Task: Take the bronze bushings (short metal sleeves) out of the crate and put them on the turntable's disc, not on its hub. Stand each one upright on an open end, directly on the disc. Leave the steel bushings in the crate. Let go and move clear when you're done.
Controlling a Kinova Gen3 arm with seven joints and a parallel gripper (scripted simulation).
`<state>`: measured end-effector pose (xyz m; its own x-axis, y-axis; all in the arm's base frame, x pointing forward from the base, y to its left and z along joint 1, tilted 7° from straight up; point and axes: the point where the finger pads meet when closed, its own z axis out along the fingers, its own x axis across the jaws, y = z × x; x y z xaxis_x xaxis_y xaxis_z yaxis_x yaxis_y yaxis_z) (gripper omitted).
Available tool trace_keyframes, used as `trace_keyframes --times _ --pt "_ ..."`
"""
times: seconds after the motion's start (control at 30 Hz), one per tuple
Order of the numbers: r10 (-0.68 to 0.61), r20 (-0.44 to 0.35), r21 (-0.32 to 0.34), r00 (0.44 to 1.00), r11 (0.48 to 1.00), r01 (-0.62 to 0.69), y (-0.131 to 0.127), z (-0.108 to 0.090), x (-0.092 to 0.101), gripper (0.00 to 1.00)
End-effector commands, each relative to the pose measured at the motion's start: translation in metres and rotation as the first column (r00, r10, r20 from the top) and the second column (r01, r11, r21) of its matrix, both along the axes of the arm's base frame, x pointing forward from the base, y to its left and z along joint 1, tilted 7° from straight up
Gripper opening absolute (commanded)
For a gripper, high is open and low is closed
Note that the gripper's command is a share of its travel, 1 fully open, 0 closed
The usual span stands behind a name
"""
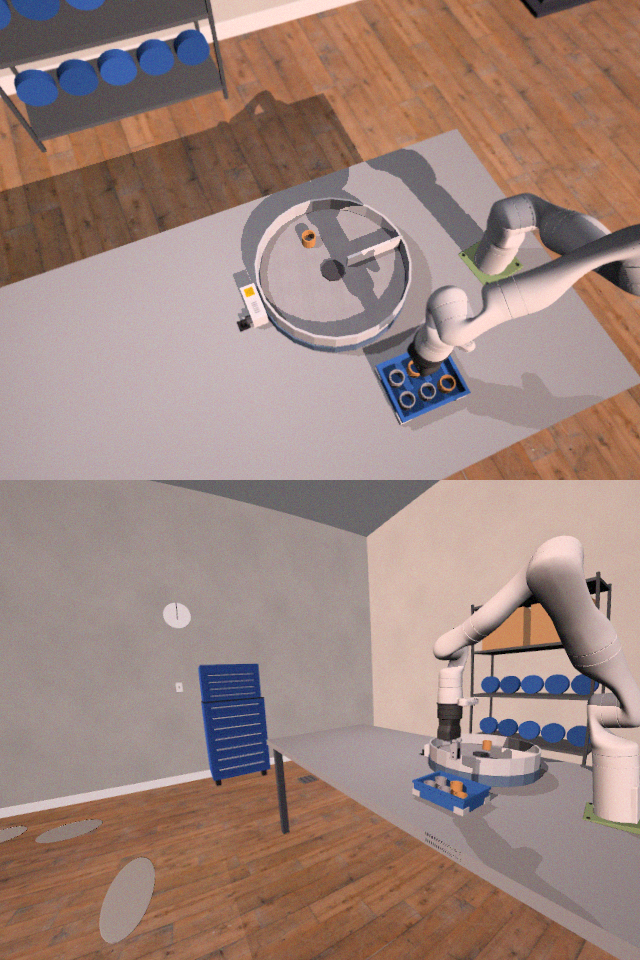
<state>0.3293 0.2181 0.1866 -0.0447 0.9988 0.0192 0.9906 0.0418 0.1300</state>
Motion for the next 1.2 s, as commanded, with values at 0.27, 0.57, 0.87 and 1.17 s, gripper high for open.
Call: trace_keyframes --times 0.27,0.57,0.87,1.17 --pt "-0.006 -0.004 0.004 1.000 1.000 0.006 -0.001 -0.002 -0.001 0.36" --pt "-0.006 -0.003 0.004 1.000 1.000 0.006 0.000 -0.033 0.003 0.36" --pt "-0.001 -0.003 0.004 1.000 1.000 0.001 0.002 -0.064 0.006 0.36" --pt "0.001 -0.001 0.003 1.000 1.000 -0.001 0.003 -0.076 0.008 0.36"
